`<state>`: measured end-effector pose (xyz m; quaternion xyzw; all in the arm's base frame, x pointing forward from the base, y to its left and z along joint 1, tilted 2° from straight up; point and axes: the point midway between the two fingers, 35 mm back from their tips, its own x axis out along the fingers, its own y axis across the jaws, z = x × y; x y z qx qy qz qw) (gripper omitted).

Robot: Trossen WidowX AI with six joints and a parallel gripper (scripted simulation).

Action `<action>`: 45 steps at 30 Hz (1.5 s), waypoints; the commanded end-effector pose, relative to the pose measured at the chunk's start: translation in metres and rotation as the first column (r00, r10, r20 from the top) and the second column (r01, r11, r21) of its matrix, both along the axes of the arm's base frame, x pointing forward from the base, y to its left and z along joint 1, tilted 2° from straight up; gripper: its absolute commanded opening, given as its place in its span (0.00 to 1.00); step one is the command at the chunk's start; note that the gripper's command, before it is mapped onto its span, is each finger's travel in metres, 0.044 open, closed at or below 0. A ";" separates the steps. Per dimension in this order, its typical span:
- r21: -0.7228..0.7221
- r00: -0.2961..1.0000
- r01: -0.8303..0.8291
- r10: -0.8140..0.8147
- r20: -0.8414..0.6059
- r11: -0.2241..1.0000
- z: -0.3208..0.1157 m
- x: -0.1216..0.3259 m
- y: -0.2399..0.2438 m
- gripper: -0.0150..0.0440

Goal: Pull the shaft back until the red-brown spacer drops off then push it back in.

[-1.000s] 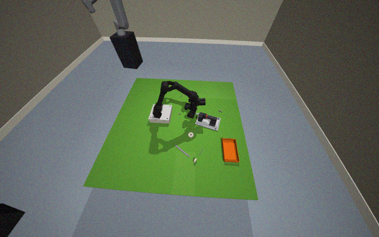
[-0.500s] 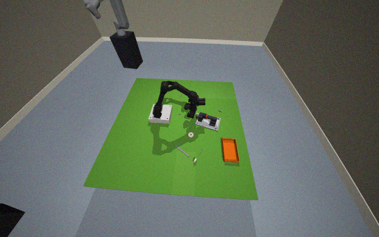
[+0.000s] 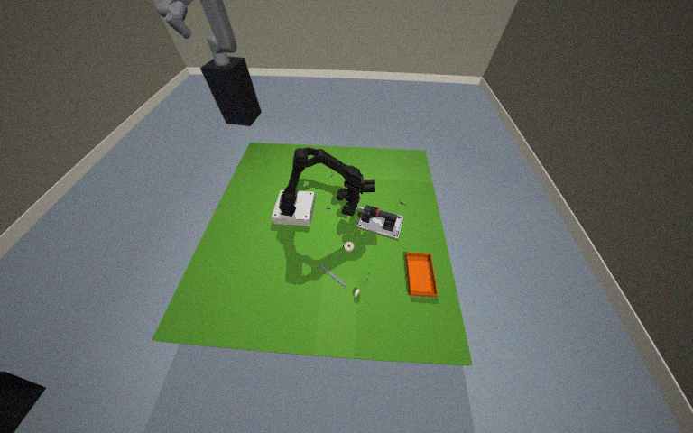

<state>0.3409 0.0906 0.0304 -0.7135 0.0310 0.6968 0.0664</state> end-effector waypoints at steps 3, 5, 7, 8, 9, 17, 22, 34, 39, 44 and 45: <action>-0.001 1.000 0.005 -0.005 -0.001 1.000 0.000 -0.001 0.000 0.25; -0.001 1.000 0.005 -0.005 -0.001 1.000 0.000 -0.001 0.000 0.25; -0.001 1.000 0.005 -0.005 -0.001 1.000 0.000 -0.001 0.000 0.25; -0.001 1.000 0.005 -0.005 -0.001 1.000 0.000 -0.001 0.000 0.25; -0.001 1.000 0.005 -0.005 -0.001 1.000 0.000 -0.001 0.000 0.25; -0.001 1.000 0.005 -0.005 -0.001 1.000 0.000 -0.002 0.000 0.25; 0.000 1.000 0.000 0.000 0.000 1.000 0.000 -0.002 0.000 0.25; -0.001 1.000 0.005 -0.005 -0.001 1.000 0.000 -0.002 0.000 0.25; -0.001 1.000 0.005 -0.005 0.000 1.000 0.000 0.000 0.000 0.25; -0.001 1.000 0.005 -0.005 0.000 1.000 0.000 0.001 0.000 0.25; -0.001 1.000 0.005 -0.005 0.000 1.000 0.000 0.002 0.000 0.25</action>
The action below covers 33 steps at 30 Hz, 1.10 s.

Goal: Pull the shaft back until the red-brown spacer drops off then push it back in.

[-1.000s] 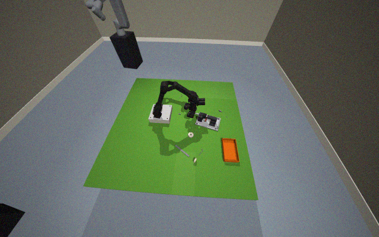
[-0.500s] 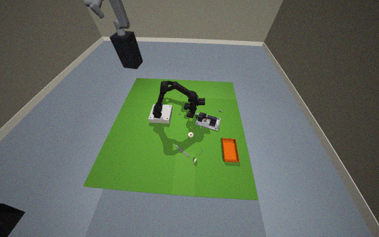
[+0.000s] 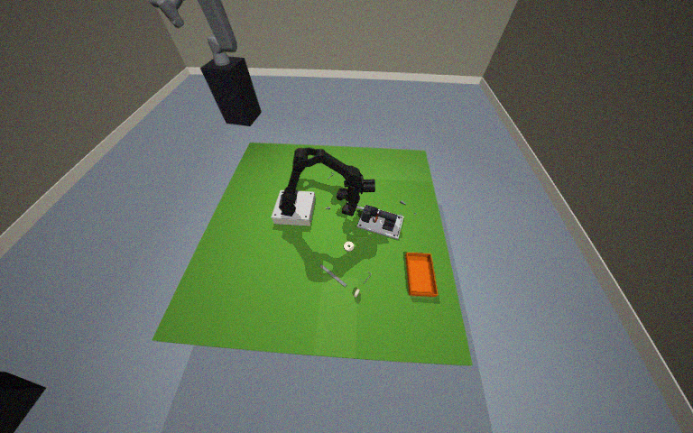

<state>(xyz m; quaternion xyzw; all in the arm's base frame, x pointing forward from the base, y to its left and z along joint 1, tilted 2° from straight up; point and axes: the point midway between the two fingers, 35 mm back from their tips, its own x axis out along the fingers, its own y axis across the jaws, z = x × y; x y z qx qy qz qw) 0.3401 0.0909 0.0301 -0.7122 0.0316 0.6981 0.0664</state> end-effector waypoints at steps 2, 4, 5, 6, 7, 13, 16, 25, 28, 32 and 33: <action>-0.001 1.000 0.004 -0.004 0.003 1.000 0.001 0.003 -0.001 0.25; -0.001 1.000 0.004 -0.004 0.004 1.000 0.001 0.004 -0.001 0.25; -0.001 1.000 0.004 -0.004 0.004 1.000 0.001 0.004 -0.001 0.25; -0.001 1.000 0.004 -0.004 0.004 1.000 0.001 0.004 -0.001 0.25; -0.001 1.000 0.004 -0.004 0.004 1.000 0.001 0.005 -0.001 0.25; -0.001 1.000 0.004 -0.004 0.004 1.000 0.001 0.007 -0.002 0.25; -0.001 1.000 0.004 -0.004 0.004 1.000 0.001 0.008 -0.002 0.25; -0.001 1.000 0.004 -0.004 0.004 1.000 0.001 0.011 -0.002 0.25; -0.001 1.000 0.004 -0.004 0.004 1.000 0.001 0.012 -0.002 0.25; -0.001 1.000 0.004 -0.004 0.004 1.000 0.001 0.013 -0.002 0.25; -0.001 1.000 0.004 -0.004 0.004 1.000 0.002 0.013 -0.003 0.25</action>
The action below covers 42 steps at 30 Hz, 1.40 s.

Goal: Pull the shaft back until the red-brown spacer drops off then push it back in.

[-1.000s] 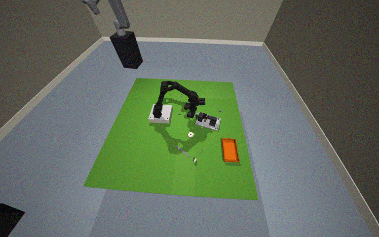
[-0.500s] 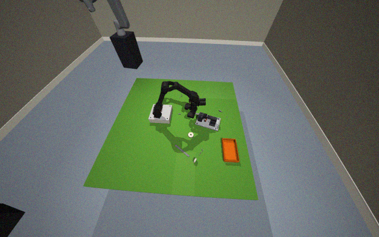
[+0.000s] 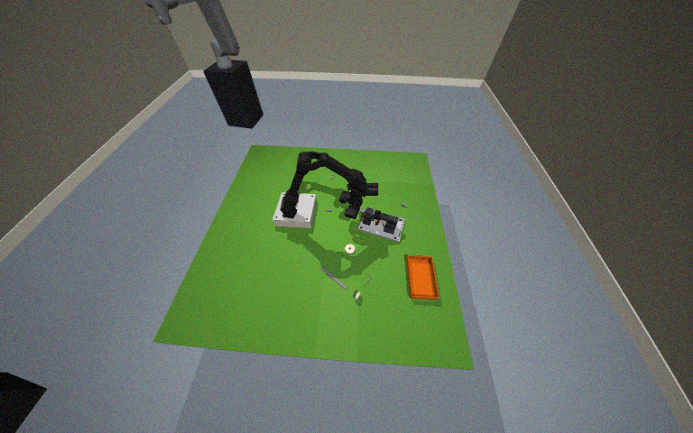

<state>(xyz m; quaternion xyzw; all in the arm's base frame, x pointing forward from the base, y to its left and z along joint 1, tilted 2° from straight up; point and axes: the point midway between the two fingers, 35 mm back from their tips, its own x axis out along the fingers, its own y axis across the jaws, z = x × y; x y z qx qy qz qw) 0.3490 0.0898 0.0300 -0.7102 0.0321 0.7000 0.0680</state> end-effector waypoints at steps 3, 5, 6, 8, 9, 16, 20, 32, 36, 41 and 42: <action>-0.003 1.000 0.001 -0.001 0.010 1.000 0.002 0.005 -0.002 0.25; -0.003 1.000 0.001 -0.001 0.010 1.000 0.002 0.006 -0.002 0.25; -0.003 1.000 0.001 -0.001 0.010 1.000 0.002 0.006 -0.002 0.25; -0.003 1.000 0.001 -0.001 0.010 1.000 0.002 0.007 -0.002 0.25; -0.003 1.000 0.001 -0.001 0.010 1.000 0.002 0.007 -0.002 0.25; -0.003 1.000 0.001 -0.001 0.010 1.000 0.002 0.009 -0.002 0.25; -0.003 1.000 0.001 -0.001 0.010 1.000 0.002 0.011 -0.002 0.25; -0.003 1.000 0.001 -0.001 0.011 1.000 0.002 0.015 -0.003 0.25; -0.003 1.000 0.001 -0.001 0.011 1.000 0.002 0.016 -0.003 0.25; -0.003 1.000 0.001 -0.001 0.011 1.000 0.002 0.017 -0.003 0.25; -0.003 1.000 0.001 -0.001 0.011 1.000 0.002 0.018 -0.003 0.25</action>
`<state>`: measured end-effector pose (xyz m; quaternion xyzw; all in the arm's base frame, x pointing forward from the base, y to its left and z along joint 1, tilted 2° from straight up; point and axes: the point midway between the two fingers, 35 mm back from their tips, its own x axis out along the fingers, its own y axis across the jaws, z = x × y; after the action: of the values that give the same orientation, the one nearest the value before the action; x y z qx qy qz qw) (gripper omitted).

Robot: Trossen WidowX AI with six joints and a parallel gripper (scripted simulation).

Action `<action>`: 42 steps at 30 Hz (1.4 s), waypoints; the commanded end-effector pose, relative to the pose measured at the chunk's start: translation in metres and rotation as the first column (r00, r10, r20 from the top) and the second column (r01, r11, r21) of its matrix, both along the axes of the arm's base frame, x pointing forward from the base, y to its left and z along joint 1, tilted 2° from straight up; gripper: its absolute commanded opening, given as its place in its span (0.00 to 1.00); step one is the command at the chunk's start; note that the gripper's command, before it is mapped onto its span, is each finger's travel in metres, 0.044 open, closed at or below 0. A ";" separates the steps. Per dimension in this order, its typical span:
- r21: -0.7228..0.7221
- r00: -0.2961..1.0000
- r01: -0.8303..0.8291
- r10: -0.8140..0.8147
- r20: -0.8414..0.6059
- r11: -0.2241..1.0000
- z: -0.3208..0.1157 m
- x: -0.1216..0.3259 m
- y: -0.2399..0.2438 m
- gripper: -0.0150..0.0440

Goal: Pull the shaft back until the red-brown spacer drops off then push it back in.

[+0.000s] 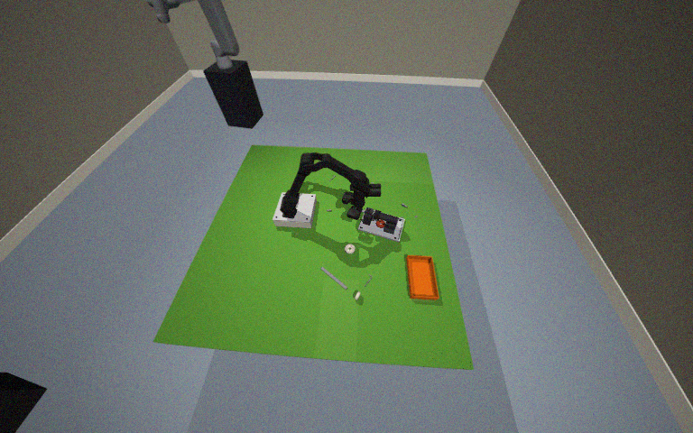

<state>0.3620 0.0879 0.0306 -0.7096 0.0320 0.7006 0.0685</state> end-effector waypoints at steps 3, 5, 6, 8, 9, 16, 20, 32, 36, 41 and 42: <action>-0.004 1.000 0.001 0.000 0.013 1.000 0.002 0.006 -0.002 0.25; -0.004 1.000 0.001 0.000 0.013 1.000 0.002 0.006 -0.002 0.25; -0.004 1.000 0.001 0.000 0.013 1.000 0.002 0.007 -0.002 0.25; -0.004 1.000 0.001 0.000 0.013 1.000 0.002 0.007 -0.002 0.25; -0.004 1.000 0.001 0.000 0.013 1.000 0.002 0.008 -0.002 0.25; -0.004 1.000 0.001 0.000 0.013 1.000 0.002 0.010 -0.002 0.25; -0.004 1.000 0.001 0.000 0.013 1.000 0.002 0.011 -0.003 0.25; -0.004 1.000 0.001 0.000 0.013 1.000 0.002 0.014 -0.003 0.25; -0.004 1.000 0.001 0.000 0.013 1.000 0.002 0.015 -0.003 0.25; -0.004 1.000 0.001 0.000 0.014 1.000 0.002 0.016 -0.003 0.25; -0.004 1.000 0.001 0.000 0.014 1.000 0.002 0.016 -0.003 0.25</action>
<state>0.3743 0.0862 0.0314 -0.7105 0.0321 0.6996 0.0690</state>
